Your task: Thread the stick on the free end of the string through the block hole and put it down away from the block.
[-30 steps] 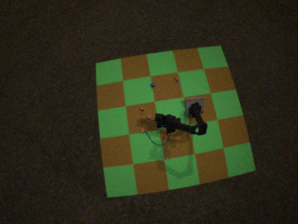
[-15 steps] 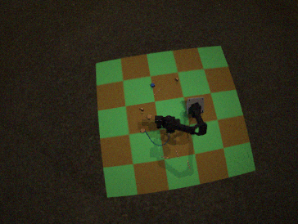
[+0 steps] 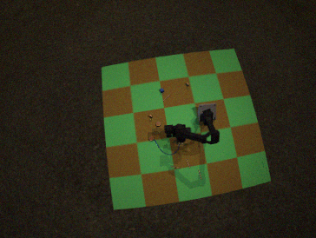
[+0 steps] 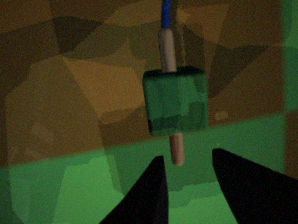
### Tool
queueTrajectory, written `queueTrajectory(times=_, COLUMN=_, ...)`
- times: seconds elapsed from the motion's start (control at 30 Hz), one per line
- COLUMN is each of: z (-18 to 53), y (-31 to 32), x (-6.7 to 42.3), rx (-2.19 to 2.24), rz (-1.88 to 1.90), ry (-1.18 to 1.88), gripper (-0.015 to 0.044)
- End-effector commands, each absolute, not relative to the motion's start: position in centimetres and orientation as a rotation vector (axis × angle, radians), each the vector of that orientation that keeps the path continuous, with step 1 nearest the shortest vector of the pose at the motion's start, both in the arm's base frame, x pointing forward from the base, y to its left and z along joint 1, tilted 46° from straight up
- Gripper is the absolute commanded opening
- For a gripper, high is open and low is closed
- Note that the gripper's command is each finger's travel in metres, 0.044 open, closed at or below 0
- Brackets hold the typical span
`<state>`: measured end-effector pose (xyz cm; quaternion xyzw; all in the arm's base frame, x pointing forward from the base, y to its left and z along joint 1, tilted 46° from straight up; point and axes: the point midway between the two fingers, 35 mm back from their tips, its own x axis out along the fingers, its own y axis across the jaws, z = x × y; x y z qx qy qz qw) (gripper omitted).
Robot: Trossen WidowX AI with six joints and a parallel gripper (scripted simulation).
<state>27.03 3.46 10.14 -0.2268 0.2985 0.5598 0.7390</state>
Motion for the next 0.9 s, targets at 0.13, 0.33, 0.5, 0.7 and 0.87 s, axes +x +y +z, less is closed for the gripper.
queueTrajectory(times=0.13, z=9.4, y=4.4, x=27.1, rx=-0.488, rz=1.229, ry=0.654, gripper=0.0124)
queueTrajectory(times=0.33, z=8.8, y=5.1, x=27.1, rx=-0.486, rz=1.23, ry=0.651, gripper=0.0124)
queueTrajectory(times=0.5, z=8.8, y=5.1, x=27.2, rx=-0.493, rz=1.232, ry=0.651, gripper=0.0072)
queueTrajectory(times=0.7, z=8.8, y=5.1, x=27.2, rx=-0.493, rz=1.232, ry=0.651, gripper=0.0)
queueTrajectory(times=0.87, z=8.8, y=5.1, x=27.2, rx=-0.49, rz=1.233, ry=0.646, gripper=0.0)
